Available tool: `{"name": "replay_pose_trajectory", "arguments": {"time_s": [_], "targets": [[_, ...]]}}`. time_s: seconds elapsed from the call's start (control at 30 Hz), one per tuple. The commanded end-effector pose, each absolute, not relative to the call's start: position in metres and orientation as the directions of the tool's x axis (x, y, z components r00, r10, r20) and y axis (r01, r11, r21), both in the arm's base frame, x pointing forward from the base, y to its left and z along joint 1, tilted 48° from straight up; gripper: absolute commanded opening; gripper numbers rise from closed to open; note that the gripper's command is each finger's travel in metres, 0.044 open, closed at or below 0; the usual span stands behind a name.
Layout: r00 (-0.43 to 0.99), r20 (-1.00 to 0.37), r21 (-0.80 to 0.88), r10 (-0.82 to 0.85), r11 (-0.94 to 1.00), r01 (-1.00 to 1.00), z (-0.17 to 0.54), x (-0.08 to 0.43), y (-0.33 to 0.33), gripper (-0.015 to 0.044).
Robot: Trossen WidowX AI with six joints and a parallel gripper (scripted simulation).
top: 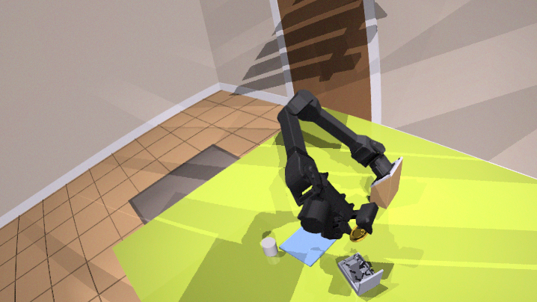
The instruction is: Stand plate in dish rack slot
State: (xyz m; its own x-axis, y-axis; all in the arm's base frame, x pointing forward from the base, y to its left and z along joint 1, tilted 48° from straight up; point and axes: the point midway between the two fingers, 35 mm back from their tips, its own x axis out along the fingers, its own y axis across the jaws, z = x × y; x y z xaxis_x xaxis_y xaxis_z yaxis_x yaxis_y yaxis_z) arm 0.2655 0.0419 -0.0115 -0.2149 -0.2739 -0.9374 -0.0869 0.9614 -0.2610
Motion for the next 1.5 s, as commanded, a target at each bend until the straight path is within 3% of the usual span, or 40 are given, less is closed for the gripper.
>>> {"name": "replay_pose_trajectory", "arguments": {"time_s": [0.0,0.8,1.13,1.47], "targets": [[-0.213,-0.956,-0.172,-0.2,0.975,-0.144,-0.018,0.265,0.04,0.0],[-0.082,-0.978,0.204,0.19,0.828,-0.522,-0.044,0.271,0.022,0.0],[0.026,-0.946,0.217,0.322,0.691,-0.689,-0.047,0.274,0.013,0.0],[0.152,-0.891,0.119,0.428,0.543,-0.831,-0.046,0.277,0.003,0.0]]}}
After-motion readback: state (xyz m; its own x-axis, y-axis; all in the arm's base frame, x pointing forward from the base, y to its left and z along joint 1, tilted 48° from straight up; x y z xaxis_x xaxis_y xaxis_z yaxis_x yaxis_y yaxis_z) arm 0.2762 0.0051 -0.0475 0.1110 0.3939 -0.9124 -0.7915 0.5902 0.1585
